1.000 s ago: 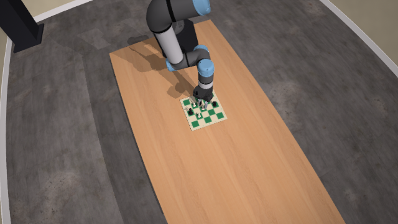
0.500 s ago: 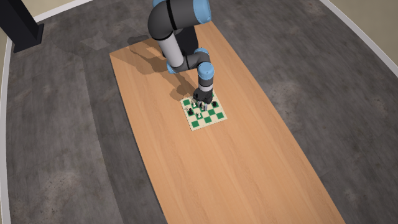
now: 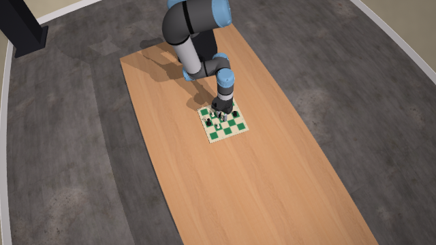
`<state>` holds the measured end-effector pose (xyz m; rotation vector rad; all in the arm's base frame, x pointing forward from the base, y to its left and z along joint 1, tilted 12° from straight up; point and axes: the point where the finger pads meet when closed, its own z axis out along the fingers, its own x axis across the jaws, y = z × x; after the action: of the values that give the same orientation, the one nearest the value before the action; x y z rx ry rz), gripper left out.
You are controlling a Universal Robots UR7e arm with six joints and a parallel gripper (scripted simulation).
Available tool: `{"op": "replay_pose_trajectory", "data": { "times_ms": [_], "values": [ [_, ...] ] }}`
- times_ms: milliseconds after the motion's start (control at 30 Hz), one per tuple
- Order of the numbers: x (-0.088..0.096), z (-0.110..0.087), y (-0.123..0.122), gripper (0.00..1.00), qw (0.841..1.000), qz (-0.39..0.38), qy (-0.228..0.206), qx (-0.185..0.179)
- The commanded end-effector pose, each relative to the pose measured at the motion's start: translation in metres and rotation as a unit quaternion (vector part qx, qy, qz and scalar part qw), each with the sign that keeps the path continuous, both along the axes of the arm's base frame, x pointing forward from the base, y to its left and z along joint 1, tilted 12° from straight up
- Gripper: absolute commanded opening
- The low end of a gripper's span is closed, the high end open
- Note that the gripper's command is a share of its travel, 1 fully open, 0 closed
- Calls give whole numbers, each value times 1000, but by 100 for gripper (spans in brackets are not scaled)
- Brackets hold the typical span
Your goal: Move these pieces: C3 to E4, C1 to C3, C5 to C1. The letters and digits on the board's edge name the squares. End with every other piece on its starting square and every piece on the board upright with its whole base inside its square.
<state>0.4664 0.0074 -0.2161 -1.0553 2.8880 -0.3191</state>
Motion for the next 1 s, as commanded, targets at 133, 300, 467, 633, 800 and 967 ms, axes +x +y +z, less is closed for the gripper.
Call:
{"op": "replay_pose_trajectory", "data": {
  "times_ms": [133, 300, 467, 633, 800, 967],
  "values": [
    [0, 0, 0, 68, 1000, 0, -1, 0],
    [0, 0, 0, 68, 1000, 0, -1, 0],
    [0, 0, 0, 68, 1000, 0, -1, 0],
    [0, 0, 0, 68, 1000, 0, -1, 0],
    [0, 0, 0, 0, 1000, 0, -1, 0],
    [0, 0, 0, 0, 1000, 0, -1, 0]
  ]
}}
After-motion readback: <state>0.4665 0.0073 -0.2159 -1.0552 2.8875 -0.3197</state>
